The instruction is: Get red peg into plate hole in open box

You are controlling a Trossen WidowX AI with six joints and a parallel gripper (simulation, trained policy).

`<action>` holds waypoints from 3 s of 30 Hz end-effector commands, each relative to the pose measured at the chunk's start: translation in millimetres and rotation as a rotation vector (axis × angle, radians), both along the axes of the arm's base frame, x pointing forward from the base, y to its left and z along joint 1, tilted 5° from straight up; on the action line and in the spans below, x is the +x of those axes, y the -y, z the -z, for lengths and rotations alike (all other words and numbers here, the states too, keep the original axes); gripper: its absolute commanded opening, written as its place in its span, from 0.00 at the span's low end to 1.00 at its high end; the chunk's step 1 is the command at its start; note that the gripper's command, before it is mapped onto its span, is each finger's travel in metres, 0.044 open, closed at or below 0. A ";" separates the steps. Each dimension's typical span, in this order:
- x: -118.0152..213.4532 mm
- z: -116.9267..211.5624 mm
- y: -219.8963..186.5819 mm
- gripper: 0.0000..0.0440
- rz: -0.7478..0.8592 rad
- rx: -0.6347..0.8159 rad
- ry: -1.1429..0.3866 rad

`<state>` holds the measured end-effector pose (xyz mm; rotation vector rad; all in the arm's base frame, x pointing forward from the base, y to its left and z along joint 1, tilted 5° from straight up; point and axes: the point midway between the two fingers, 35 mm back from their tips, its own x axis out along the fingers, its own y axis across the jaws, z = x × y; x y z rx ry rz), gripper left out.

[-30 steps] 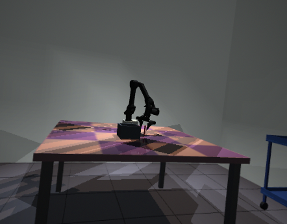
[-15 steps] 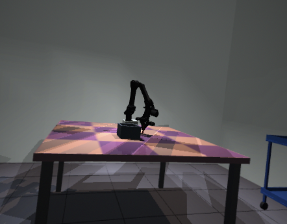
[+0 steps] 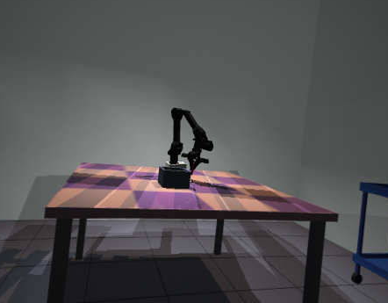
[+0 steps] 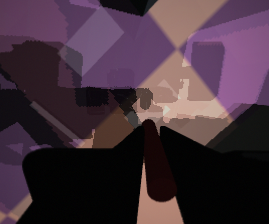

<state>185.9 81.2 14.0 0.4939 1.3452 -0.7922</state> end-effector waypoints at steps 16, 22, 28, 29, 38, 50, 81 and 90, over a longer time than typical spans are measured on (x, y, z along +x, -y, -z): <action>45.2 -69.4 21.7 0.00 -0.092 -0.036 0.111; 62.2 -84.9 35.7 0.00 -0.081 -0.042 0.133; 75.1 -91.2 54.5 0.00 -0.043 -0.037 0.140; 77.2 -91.9 57.7 0.00 -0.036 -0.036 0.142; 94.9 -95.3 87.1 0.00 0.028 -0.027 0.162; 118.7 -90.3 127.0 0.00 0.117 -0.019 0.197; 153.6 -28.6 181.1 0.49 0.161 0.022 0.117; 175.5 -33.3 195.4 0.89 0.119 -0.001 0.122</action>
